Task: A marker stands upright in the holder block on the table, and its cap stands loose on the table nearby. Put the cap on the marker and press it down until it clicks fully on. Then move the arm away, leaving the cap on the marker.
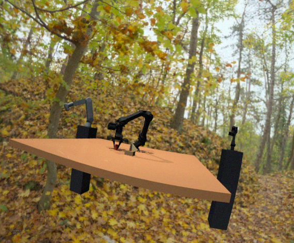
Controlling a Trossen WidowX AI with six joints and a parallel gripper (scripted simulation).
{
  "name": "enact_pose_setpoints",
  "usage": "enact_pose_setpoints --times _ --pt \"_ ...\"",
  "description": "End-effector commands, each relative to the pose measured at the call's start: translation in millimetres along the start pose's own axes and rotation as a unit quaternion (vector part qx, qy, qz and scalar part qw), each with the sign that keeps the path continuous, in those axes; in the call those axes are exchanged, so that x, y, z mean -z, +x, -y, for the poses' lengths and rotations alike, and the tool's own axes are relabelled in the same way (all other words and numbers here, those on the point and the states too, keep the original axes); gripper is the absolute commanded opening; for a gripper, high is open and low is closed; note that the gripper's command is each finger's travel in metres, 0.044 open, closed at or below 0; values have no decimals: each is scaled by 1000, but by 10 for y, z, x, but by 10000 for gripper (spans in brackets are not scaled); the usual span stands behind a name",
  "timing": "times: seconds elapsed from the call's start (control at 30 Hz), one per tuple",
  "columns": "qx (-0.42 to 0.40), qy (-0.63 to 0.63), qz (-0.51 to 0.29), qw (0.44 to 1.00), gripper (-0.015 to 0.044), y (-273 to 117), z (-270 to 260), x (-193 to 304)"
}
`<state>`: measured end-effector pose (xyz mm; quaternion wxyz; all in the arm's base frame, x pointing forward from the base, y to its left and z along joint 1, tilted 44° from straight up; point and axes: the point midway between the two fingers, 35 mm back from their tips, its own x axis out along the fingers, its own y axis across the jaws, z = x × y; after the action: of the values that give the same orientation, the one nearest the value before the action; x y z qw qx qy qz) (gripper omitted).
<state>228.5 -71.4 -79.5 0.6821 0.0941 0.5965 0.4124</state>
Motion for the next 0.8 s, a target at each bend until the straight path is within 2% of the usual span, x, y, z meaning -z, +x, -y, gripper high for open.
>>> enact_pose_setpoints --times 0.0,0.13,0.23,0.27,0.77 --pt "-2 3 1 1000 113 12 -9 1" --pt "-1 3 1 1000 87 12 -4 1" --pt "-1 3 1 1000 8 -27 1 -1" --pt "-1 3 1 1000 0 -54 3 -2" --pt "-1 3 0 1000 0 -472 14 -1"
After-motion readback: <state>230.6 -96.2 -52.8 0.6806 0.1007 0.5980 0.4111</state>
